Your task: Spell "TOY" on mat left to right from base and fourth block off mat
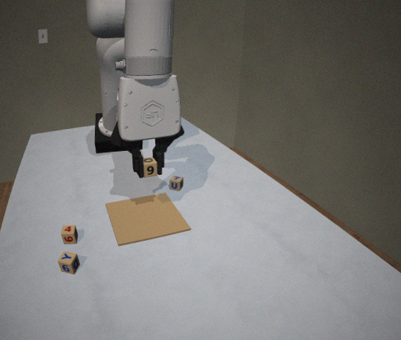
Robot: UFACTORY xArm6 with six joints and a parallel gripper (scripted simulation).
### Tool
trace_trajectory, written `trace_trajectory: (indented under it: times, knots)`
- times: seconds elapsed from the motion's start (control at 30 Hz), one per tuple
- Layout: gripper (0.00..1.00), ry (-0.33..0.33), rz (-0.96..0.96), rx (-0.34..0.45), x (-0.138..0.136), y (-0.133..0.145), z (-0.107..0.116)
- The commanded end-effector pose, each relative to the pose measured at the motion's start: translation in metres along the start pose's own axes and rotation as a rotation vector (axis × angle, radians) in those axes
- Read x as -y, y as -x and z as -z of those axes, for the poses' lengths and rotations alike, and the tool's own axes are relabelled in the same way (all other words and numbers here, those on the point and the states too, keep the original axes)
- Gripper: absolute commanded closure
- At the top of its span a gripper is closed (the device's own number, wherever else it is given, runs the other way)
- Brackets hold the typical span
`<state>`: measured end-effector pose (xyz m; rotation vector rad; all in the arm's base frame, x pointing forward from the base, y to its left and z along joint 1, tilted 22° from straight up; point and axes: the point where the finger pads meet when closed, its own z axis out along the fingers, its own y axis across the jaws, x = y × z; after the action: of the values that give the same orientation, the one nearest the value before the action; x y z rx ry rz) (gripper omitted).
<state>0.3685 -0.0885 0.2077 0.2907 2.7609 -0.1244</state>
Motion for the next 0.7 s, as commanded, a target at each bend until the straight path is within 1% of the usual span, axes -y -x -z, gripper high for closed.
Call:
trace_trajectory:
  times: [0.0,0.13,0.2,0.23,0.67]
  knots:
    - [0.79,-0.005,-0.139,0.004,0.001,-0.0002,0.0013]
    - [0.79,-0.005,-0.235,0.005,0.0016,-0.0013,0.0013]
    - [0.79,-0.005,-0.235,0.005,0.0016,-0.0013,0.0013]
    - [0.79,-0.005,-0.304,0.005,0.0021,-0.0021,0.0013]
    - [0.79,-0.004,-0.597,0.005,0.0041,-0.0054,0.0015]
